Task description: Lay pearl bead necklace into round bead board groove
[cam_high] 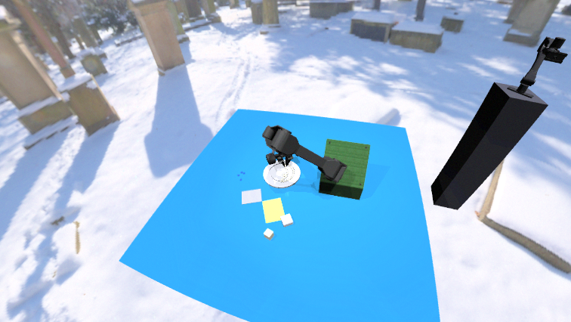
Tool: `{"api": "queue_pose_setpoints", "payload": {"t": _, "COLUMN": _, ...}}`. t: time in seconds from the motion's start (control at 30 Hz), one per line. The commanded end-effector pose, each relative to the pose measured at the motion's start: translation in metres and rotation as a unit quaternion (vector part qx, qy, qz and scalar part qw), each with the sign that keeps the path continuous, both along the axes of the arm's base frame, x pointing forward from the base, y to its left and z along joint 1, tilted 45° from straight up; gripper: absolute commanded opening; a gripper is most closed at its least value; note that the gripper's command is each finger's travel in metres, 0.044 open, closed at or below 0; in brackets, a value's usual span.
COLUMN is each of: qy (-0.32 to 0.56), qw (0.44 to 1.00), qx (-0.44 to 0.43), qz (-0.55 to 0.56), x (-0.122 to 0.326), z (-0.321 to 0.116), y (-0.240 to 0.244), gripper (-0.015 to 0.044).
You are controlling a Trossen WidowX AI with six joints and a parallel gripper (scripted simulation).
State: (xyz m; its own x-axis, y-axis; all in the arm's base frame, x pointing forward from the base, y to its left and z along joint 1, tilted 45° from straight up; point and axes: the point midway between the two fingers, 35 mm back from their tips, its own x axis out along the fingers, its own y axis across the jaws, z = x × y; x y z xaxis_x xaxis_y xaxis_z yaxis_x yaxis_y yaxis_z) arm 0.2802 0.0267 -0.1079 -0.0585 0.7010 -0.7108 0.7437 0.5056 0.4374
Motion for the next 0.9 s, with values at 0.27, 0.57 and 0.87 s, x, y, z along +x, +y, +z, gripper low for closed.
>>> {"api": "queue_pose_setpoints", "payload": {"t": 0.27, "qy": -0.003, "qw": 1.000, "qx": 0.001, "qz": 0.001, "x": 0.025, "z": -0.006, "y": -0.008, "gripper": 0.0000}}
{"api": "queue_pose_setpoints", "payload": {"t": 0.57, "qy": -0.003, "qw": 1.000, "qx": 0.001, "qz": 0.001, "x": 0.032, "z": -0.009, "y": -0.010, "gripper": 0.0000}}
{"api": "queue_pose_setpoints", "payload": {"t": 0.87, "qy": -0.003, "qw": 1.000, "qx": 0.001, "qz": 0.001, "x": 0.032, "z": -0.014, "y": -0.005, "gripper": 0.0000}}
